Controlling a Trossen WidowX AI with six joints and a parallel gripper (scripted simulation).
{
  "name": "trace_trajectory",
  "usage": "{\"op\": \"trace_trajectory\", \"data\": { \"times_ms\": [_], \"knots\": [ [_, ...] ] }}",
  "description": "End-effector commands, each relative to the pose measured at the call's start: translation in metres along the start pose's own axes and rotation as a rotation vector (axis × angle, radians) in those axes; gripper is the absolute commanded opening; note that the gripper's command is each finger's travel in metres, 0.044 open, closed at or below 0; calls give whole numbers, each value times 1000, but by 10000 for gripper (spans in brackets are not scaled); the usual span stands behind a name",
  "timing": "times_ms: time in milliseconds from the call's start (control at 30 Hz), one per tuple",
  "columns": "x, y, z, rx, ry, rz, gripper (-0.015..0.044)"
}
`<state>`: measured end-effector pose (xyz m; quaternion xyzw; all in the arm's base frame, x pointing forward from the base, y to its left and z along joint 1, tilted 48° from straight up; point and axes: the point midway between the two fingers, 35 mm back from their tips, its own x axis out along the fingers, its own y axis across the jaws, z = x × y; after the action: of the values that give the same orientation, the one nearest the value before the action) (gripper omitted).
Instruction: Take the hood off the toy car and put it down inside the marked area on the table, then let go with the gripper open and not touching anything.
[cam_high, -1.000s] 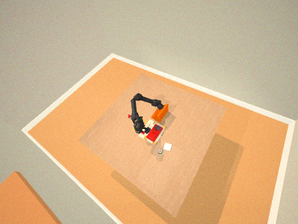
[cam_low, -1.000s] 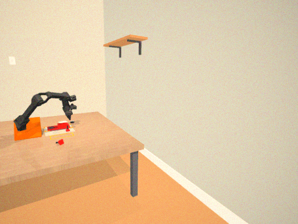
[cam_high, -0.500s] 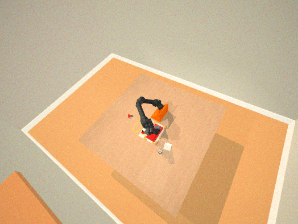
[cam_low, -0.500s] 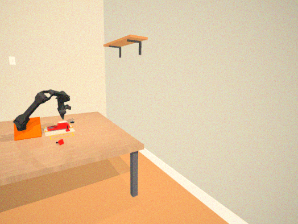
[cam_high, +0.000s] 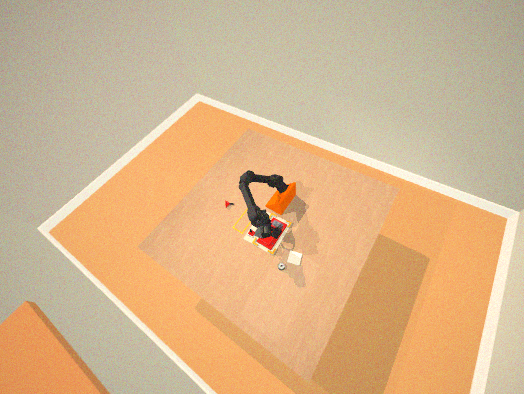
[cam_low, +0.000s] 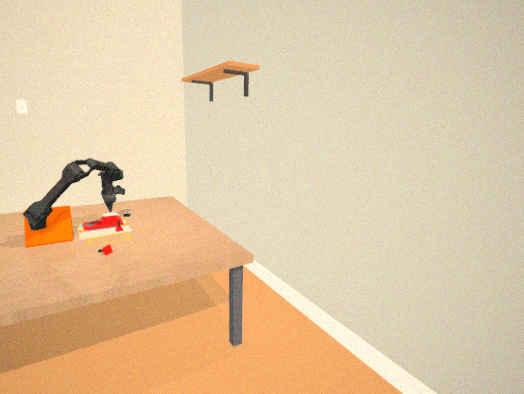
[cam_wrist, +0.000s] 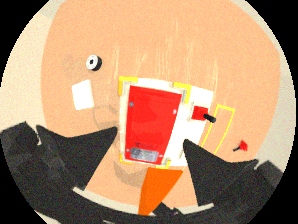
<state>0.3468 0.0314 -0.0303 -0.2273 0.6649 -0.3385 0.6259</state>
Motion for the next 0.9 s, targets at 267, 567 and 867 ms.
{"op": "trace_trajectory", "data": {
  "times_ms": [267,567,867],
  "knots": [
    [12,0,0,-5,1,-6,440],
    [19,0,0,-5,1,-6,440],
    [26,0,0,-5,1,-7,440]
  ]
}}
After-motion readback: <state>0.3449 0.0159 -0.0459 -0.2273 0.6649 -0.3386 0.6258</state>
